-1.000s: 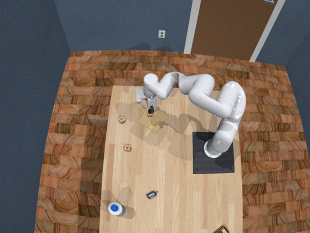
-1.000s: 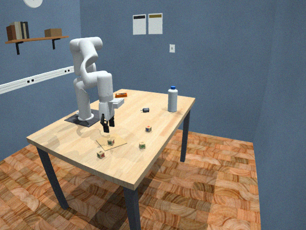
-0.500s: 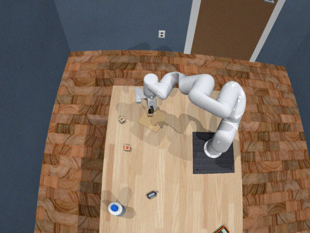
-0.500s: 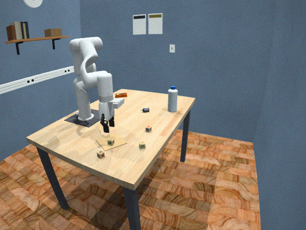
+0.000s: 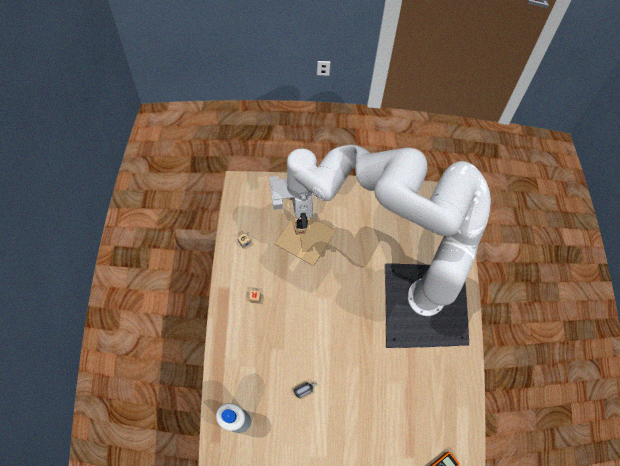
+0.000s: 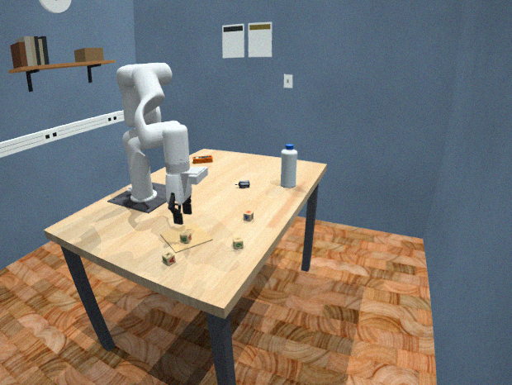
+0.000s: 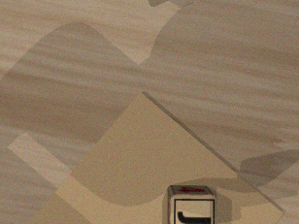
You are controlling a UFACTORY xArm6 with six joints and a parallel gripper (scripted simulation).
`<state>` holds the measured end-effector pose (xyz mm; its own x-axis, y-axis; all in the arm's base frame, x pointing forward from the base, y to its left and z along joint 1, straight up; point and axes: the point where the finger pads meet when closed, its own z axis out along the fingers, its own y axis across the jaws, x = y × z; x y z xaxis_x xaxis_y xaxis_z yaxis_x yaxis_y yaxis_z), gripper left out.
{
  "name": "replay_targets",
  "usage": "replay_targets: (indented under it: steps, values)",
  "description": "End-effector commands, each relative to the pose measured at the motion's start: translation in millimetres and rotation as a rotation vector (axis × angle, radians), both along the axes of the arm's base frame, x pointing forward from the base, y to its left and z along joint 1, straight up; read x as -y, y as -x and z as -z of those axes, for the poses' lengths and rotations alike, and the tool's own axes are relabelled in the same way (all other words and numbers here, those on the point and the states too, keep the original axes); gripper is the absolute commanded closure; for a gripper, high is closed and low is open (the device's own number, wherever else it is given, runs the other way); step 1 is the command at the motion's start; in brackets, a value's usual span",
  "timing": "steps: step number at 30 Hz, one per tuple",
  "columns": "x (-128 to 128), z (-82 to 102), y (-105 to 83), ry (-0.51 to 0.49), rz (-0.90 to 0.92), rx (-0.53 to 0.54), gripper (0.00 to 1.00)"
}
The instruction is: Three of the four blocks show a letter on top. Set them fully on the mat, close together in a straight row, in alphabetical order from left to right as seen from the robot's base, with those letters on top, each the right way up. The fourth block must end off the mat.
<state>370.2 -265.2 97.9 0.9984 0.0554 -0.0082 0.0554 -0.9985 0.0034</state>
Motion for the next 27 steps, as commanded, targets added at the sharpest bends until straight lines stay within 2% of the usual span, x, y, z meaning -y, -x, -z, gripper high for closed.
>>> replay_targets:
  steps: [1,27]
  values:
    - [1,0.9,-1.6,0.004,0.0,0.005,0.31]
    - [1,35.8,-1.5,0.004,0.0,0.005,0.31]
